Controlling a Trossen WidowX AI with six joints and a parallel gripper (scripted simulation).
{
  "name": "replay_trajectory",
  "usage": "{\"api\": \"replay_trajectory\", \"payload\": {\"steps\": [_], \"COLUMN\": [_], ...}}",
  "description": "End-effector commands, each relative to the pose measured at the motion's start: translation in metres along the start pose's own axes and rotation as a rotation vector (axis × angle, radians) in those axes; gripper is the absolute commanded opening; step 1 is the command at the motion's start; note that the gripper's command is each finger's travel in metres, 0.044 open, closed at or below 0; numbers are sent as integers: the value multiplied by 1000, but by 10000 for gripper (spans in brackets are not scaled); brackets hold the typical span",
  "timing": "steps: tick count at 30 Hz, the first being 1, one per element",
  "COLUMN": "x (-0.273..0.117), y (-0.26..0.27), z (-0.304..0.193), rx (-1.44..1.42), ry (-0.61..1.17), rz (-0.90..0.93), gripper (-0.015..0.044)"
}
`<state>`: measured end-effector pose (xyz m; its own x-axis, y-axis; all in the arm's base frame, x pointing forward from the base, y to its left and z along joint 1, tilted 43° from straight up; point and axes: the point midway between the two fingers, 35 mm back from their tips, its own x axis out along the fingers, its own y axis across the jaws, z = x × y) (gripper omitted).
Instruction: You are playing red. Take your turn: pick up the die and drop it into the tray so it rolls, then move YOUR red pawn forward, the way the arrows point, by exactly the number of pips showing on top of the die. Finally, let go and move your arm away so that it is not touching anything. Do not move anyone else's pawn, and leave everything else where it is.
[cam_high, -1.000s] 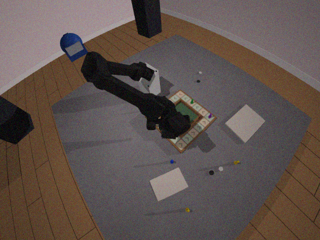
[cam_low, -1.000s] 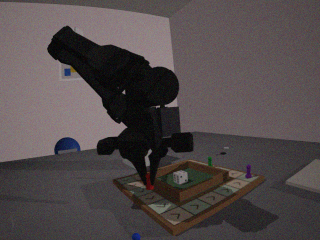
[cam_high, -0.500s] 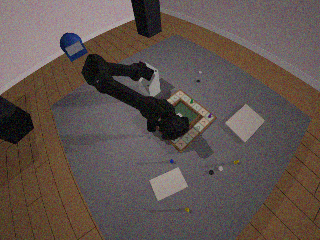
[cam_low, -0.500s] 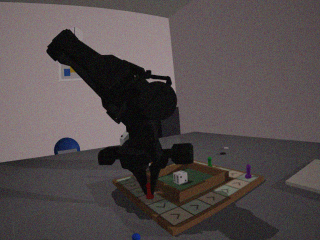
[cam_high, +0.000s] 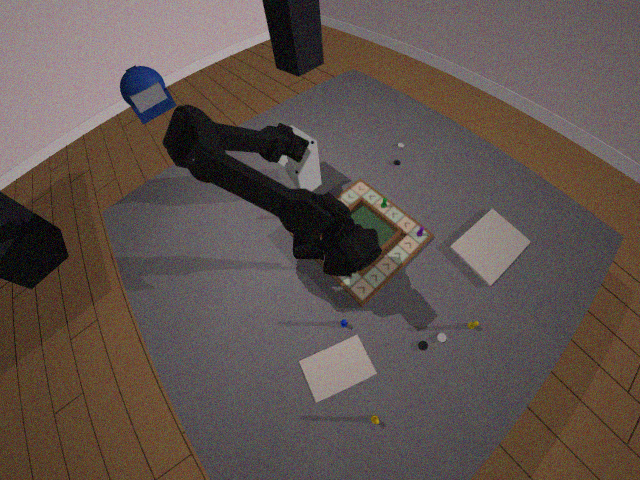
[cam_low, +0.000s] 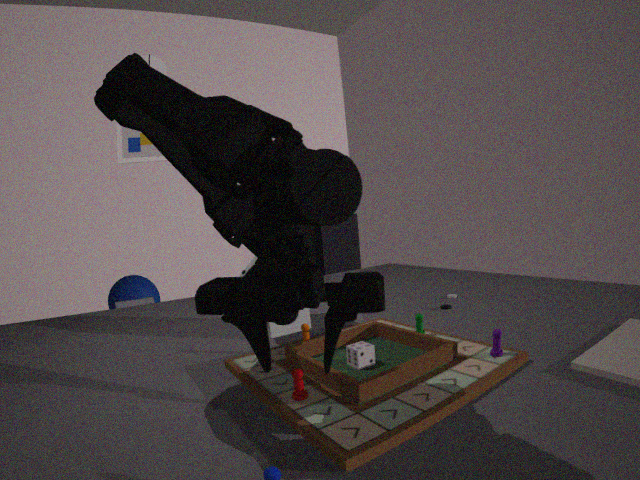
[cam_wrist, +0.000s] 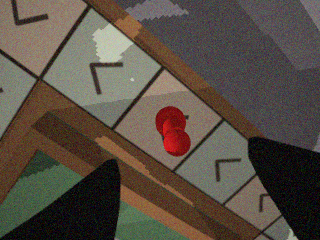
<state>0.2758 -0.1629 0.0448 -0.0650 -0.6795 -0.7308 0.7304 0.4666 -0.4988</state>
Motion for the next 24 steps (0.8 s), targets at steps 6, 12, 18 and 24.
{"api": "replay_trajectory", "payload": {"steps": [6, 12, 18, 24], "x": [-34, -72, -102, -105], "y": [3, 26, 18, 18], "z": [4, -65, -137, -141], "rx": [0, -256, -540, -564], "ry": [-25, 0, -1, -10], "rz": [20, 64, 48, 46], "gripper": [440, 440, 440, 440]}}
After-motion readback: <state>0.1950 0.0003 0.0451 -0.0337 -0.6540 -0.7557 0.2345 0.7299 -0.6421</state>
